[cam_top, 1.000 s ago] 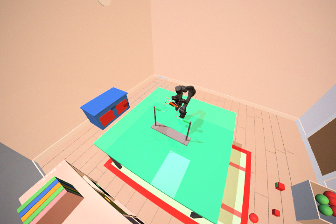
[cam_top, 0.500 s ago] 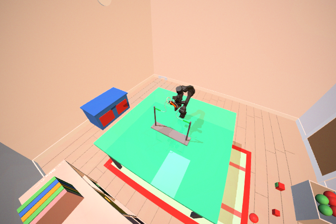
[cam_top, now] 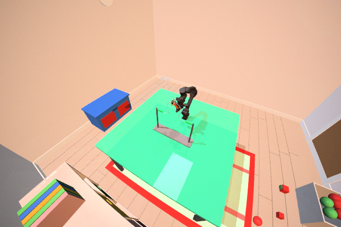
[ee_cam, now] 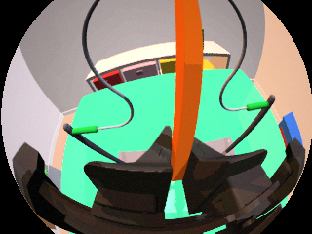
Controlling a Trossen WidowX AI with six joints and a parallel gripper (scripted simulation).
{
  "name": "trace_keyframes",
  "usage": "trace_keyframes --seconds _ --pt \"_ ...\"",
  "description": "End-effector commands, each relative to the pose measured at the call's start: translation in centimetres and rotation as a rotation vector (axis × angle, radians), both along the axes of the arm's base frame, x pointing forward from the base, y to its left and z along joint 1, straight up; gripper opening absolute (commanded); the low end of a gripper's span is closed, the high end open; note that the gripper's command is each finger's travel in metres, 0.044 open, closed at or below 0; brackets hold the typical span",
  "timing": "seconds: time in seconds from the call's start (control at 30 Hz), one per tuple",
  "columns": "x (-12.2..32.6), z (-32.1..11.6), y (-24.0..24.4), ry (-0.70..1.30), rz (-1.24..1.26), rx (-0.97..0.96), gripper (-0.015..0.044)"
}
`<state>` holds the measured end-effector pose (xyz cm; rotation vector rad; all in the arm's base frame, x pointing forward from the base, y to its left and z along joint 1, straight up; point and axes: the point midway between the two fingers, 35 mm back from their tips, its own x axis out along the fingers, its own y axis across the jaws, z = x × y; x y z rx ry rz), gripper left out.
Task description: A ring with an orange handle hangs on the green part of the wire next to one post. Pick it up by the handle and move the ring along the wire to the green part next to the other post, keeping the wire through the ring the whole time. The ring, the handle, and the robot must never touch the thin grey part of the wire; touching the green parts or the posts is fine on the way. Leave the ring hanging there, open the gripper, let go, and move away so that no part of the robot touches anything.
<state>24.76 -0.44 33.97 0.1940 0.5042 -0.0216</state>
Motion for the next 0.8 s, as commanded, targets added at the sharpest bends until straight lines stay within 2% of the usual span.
trace_keyframes --seconds 0.0,0.77 --pt "0.0 -0.1 -0.2 0.005 0.000 -0.058 -0.0150" --pt "-0.1 -0.1 -1.8 0.009 -0.016 -0.392 -0.0150"
